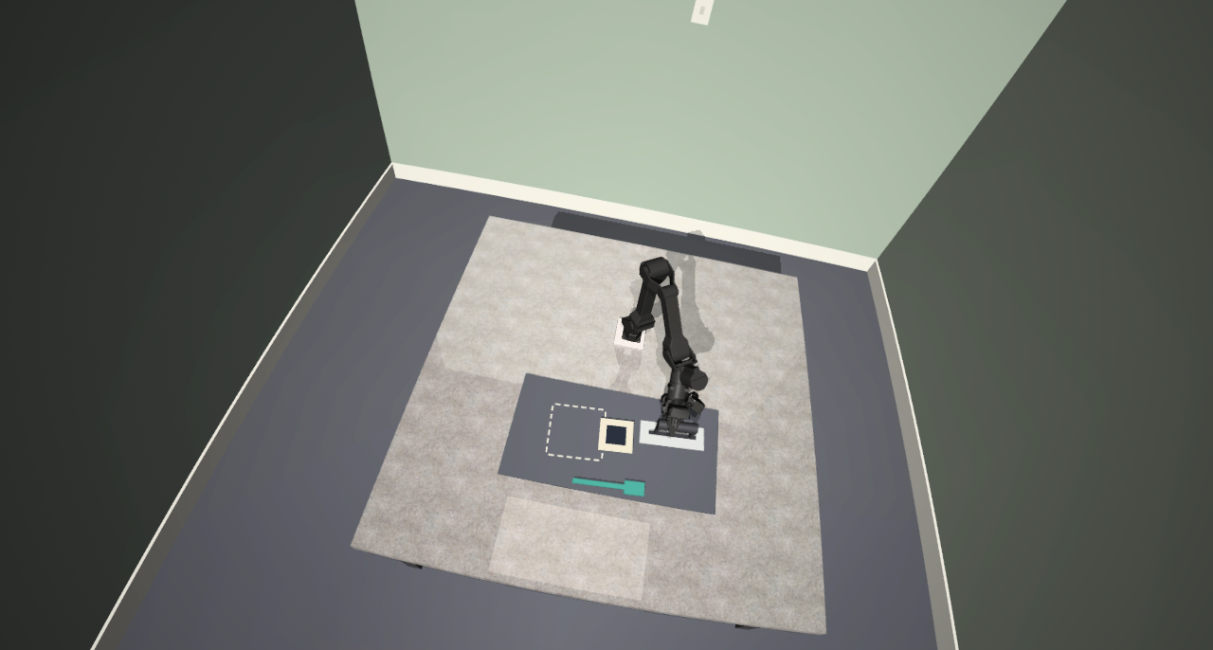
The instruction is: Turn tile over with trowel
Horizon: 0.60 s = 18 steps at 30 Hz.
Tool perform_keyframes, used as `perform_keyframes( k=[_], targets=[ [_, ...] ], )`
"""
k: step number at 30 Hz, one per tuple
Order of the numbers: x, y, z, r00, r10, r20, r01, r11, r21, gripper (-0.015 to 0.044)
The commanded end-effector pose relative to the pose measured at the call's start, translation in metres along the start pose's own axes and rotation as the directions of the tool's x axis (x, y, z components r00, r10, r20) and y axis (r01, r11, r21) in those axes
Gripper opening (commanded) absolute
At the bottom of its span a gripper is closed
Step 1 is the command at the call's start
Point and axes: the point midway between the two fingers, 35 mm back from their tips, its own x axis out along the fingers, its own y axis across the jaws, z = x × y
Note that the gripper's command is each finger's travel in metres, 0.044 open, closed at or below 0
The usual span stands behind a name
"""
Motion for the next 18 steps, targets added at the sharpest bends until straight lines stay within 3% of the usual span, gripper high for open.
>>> perform_keyframes(
  k=[1,5,11,18],
  targets=[
    [0.0073,-0.0019,-0.0005,1.0,-0.004,0.009,0.004,1.0,-0.009,0.03],
    [0.0113,-0.0016,-0.001,1.0,-0.003,0.012,0.003,1.0,-0.015,0.03],
    [0.0113,-0.0016,-0.001,1.0,-0.003,0.012,0.003,1.0,-0.015,0.0143],
    [0.0113,-0.0016,-0.001,1.0,-0.003,0.012,0.003,1.0,-0.015,0.0096]
  ],
)
